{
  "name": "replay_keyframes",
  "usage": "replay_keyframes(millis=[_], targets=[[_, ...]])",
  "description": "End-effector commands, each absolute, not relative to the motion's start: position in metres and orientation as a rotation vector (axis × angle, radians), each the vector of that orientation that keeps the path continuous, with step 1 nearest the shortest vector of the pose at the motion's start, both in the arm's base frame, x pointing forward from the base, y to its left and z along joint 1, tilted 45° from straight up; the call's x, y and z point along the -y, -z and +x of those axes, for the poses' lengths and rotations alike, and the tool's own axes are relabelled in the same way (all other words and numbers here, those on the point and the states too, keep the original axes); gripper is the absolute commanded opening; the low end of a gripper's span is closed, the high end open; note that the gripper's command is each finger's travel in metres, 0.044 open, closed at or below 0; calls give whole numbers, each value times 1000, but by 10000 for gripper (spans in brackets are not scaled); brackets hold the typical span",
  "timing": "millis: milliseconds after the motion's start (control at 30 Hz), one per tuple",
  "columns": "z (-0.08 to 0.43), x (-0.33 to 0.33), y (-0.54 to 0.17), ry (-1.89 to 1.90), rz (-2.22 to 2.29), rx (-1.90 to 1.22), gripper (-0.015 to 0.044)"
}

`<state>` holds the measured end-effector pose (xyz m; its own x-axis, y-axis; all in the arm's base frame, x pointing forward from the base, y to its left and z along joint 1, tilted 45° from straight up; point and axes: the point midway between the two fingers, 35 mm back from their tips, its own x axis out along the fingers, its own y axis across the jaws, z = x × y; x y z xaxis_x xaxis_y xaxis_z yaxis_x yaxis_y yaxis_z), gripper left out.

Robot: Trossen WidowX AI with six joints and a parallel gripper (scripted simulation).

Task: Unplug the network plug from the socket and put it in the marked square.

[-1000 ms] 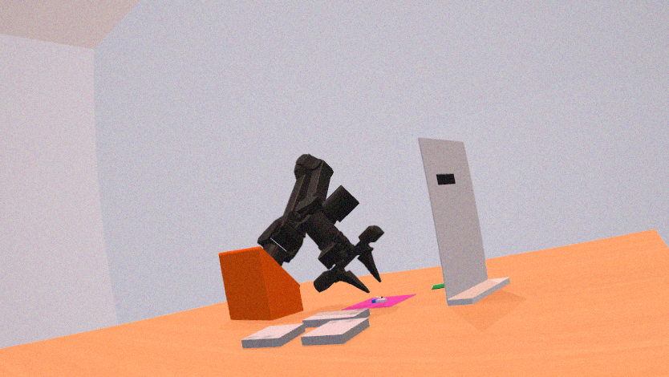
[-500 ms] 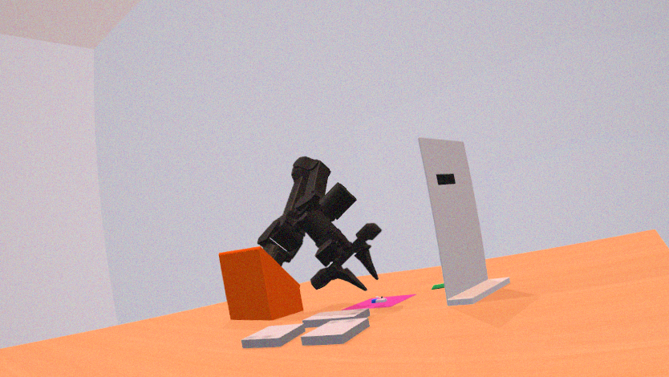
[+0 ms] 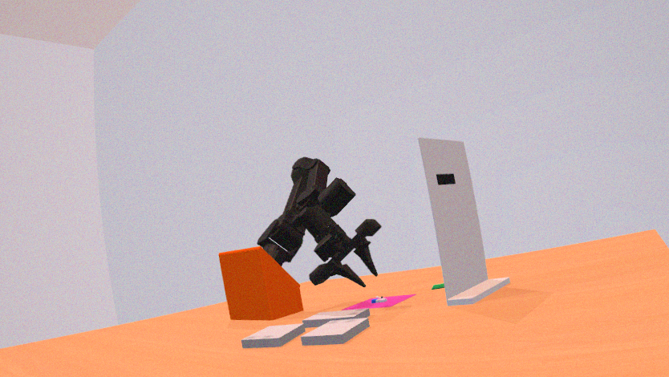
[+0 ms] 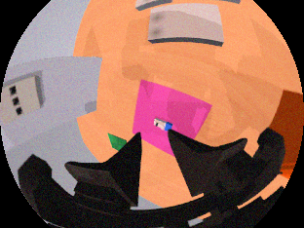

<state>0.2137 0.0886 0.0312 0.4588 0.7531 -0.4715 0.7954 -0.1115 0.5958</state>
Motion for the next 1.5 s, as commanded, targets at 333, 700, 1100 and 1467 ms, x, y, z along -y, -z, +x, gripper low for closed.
replay_keyframes(millis=[333,700,1100,1467], targets=[[217,-80,-38,63,1860,-1308,156],[217,-73,-43,66,1856,-1310,156],[217,-66,-49,66,1856,-1312,156],[217,-59,-56,64,1859,-1313,156]])
